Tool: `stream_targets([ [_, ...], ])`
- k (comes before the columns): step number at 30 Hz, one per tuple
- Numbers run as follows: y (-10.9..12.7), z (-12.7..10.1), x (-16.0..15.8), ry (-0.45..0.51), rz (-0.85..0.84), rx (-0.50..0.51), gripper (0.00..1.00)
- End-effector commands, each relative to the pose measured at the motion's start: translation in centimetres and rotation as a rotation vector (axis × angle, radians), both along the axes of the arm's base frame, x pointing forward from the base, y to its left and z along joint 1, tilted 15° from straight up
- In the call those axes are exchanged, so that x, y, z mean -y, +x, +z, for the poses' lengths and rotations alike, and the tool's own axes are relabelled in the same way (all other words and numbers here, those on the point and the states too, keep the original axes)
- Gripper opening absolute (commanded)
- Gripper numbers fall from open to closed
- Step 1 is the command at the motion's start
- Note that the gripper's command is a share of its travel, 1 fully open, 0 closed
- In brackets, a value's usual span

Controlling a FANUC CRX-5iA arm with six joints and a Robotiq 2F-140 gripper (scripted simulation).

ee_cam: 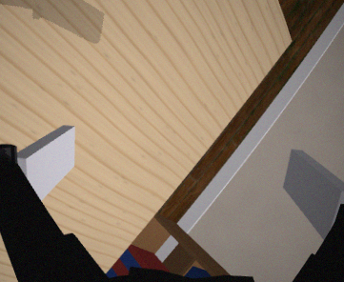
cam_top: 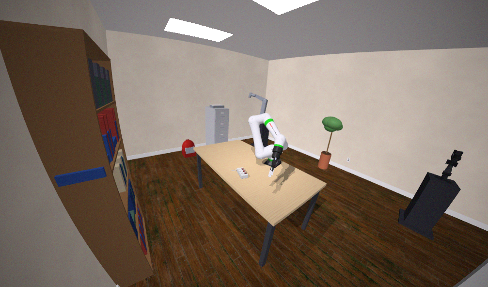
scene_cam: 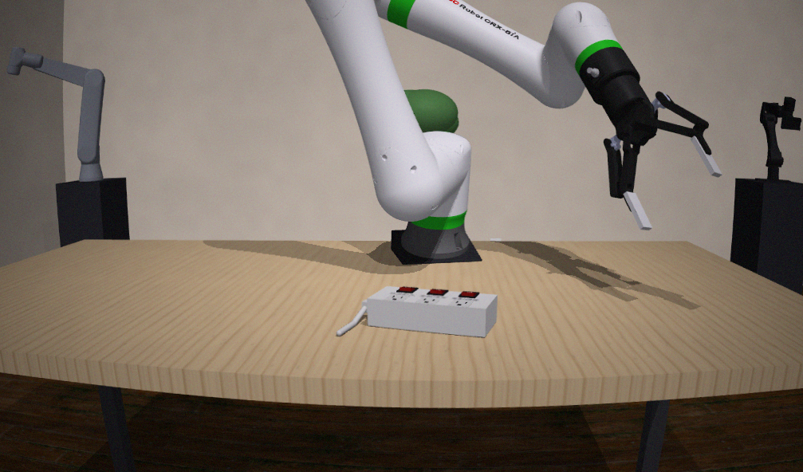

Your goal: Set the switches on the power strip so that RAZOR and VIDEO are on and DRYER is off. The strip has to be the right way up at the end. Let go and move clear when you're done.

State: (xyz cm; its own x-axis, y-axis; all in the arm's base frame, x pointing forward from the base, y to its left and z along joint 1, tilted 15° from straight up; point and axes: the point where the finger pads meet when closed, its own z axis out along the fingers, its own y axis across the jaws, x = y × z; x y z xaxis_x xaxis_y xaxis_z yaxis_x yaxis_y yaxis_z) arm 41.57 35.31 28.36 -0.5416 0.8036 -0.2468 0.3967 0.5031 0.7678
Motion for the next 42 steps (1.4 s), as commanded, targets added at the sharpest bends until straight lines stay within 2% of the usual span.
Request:
stream_targets([
  [1, 0.0, 0.0, 0.0, 0.0, 0.0, 0.0, 1.0],
  [20, 0.5, 0.0, 0.7, 0.013, -0.028, -0.012, 1.0],
  [22, 1.9, -0.2, 3.0, 0.054, -0.113, -0.05, 1.0],
  [24, 4.0, -0.7, 7.2, 0.131, -0.267, -0.116, 1.0],
  [25, 4.0, -0.7, 7.2, 0.131, -0.267, -0.116, 1.0],
  [26, 5.1, -1.1, 9.9, 0.184, -0.369, -0.157, 1.0],
  [27, 5.1, -1.1, 9.9, 0.184, -0.369, -0.157, 1.0],
  [28, 6.0, -1.5, 12.9, 0.237, -0.467, -0.196, 1.0],
  [30, 6.1, -1.6, 13.1, 0.246, -0.483, -0.203, 1.0],
  [31, 6.8, -2.1, 16.4, 0.316, -0.608, -0.252, 1.0],
  [34, 6.8, -2.1, 16.4, 0.316, -0.608, -0.252, 1.0],
  [35, 7.2, -2.7, 19.8, 0.393, -0.74, -0.302, 1.0],
  [36, 7.2, -2.7, 19.8, 0.393, -0.74, -0.302, 1.0],
  [37, 7.2, -3.4, 23.1, 0.452, -0.832, -0.334, 1.0],
  [39, 7.2, -3.4, 23.1, 0.476, -0.874, -0.351, 1.0],
  [40, 6.9, -4.1, 26.1, 0.531, -0.956, -0.379, 1.0],
  [42, 6.9, -4.1, 26.1, 0.563, -1.007, -0.4, 1.0],
])
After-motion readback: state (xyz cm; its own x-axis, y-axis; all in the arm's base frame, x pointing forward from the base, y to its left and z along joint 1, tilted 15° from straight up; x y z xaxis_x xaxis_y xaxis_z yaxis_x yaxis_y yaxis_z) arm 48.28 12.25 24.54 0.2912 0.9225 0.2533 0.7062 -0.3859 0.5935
